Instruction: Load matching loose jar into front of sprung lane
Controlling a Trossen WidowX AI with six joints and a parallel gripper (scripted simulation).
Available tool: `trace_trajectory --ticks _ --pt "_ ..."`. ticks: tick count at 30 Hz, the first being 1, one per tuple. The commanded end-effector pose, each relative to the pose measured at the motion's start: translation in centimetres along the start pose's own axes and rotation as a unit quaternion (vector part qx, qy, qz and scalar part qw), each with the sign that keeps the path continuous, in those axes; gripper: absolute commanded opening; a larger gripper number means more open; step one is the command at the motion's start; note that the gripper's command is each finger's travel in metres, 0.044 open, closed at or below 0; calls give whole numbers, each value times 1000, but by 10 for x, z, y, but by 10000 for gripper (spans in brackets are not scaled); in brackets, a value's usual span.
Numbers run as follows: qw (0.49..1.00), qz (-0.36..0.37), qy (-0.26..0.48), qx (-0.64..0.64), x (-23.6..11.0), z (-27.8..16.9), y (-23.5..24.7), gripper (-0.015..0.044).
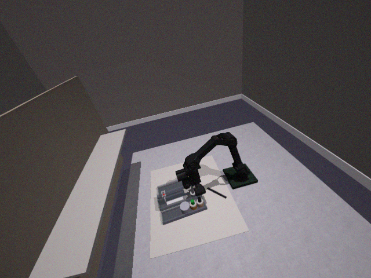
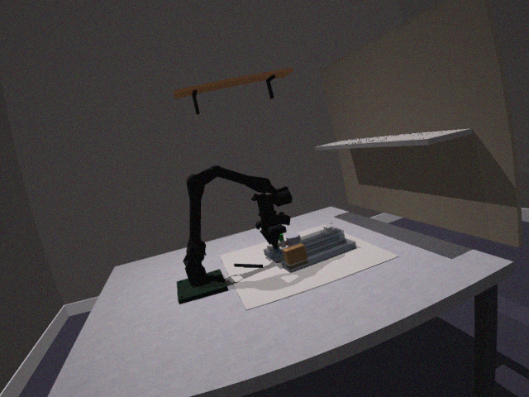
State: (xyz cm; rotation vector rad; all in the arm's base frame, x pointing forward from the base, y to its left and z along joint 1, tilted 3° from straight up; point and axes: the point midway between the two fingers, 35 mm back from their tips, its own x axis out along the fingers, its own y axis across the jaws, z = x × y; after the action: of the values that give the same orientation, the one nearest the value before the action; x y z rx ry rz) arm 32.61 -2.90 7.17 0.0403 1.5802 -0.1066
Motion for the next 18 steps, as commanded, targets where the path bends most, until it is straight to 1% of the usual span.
trace_trajectory --ticks 1,18 --pt "1000 0 -12 0 -3 8 0 0" --pt "1000 0 -12 0 -5 15 0 0"
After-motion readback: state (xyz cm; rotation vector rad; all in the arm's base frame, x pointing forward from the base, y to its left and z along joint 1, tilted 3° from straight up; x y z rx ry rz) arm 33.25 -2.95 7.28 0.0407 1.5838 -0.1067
